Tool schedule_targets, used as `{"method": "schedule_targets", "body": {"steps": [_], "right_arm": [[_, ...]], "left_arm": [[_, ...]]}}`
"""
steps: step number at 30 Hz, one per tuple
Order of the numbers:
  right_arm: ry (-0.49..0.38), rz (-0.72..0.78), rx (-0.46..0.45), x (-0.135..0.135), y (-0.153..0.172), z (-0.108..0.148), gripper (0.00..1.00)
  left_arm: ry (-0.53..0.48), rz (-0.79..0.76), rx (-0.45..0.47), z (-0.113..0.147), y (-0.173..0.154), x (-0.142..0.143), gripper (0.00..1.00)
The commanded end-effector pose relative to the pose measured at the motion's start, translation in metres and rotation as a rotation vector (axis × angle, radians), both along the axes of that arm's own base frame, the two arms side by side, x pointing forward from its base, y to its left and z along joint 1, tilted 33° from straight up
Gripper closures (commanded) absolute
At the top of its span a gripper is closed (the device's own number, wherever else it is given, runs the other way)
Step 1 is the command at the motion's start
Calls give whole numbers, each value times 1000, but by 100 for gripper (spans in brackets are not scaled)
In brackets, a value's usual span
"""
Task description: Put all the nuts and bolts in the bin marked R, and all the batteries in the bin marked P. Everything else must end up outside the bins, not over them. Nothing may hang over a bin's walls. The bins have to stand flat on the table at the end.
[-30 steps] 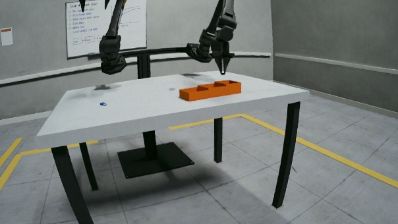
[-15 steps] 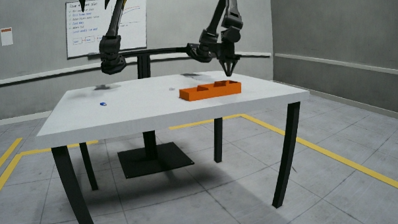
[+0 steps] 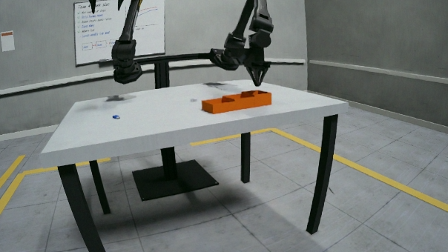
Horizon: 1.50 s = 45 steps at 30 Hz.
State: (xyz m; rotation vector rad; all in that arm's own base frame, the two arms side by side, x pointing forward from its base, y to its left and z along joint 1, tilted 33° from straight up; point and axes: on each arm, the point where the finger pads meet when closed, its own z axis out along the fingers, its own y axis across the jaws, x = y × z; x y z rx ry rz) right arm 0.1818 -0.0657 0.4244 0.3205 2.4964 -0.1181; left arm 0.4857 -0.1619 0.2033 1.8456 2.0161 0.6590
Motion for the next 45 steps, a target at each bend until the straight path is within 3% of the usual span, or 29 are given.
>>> {"method": "schedule_targets", "body": {"steps": [1,10,12,14,17,31,33,34,41,45], "right_arm": [[-35,10,-15,0,3,21,0],[-35,10,-15,0,3,21,0],[-35,10,-15,0,3,21,0],[-35,10,-15,0,3,21,0],[-35,10,-15,0,3,21,0],[-35,10,-15,0,3,21,0],[-35,10,-15,0,3,21,0],[-35,10,-15,0,3,21,0],[-35,10,-15,0,3,21,0],[-35,10,-15,0,3,21,0]], "left_arm": [[-26,-25,-2,15,-4,6,89],[-47,-23,-8,26,2,10,89],[-7,-22,9,-1,3,12,89],[6,-21,15,-12,6,10,89],[-10,-21,9,-5,4,16,89],[6,-21,15,-37,10,25,89],[6,-21,15,-37,10,25,89],[-22,-21,4,-24,6,36,89],[6,-21,15,-49,12,32,89],[-17,-23,6,-33,10,35,89]]}}
